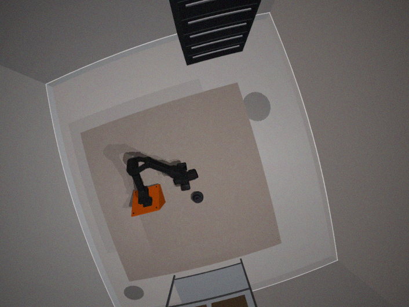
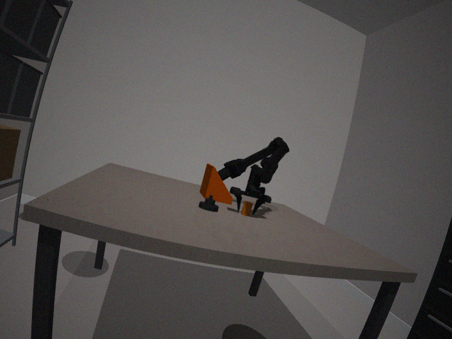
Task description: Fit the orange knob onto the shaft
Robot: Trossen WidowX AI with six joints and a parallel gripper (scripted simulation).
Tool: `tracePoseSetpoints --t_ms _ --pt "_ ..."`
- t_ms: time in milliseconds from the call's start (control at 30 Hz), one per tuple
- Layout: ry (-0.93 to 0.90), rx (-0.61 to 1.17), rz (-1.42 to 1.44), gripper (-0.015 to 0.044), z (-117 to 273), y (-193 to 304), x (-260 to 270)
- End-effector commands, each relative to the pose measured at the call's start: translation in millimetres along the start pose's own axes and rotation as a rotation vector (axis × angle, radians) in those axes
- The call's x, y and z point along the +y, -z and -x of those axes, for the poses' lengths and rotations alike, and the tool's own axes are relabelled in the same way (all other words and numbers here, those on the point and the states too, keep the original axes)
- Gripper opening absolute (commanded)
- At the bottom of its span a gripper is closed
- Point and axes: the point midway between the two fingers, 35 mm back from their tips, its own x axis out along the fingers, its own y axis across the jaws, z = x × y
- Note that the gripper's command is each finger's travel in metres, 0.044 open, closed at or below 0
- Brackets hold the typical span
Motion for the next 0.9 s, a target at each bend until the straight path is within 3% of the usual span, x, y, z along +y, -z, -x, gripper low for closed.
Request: tracePoseSetpoints --t_ms 0,67,300,500,867 --pt "-0.004 0.003 -0.004 0.0256 -1.2 1.0 0.3" --pt "-0.004 0.003 -0.004 0.0204 -1.2 1.0 0.3" --pt "-0.004 0.003 -0.004 0.0157 -1.2 1.0 0.3" --pt "0.002 0.004 0.004 0.0 9.8 -1.9 -0.7" --pt "0.014 0.001 -0.001 0.0 77.2 -9.0 -3.6"
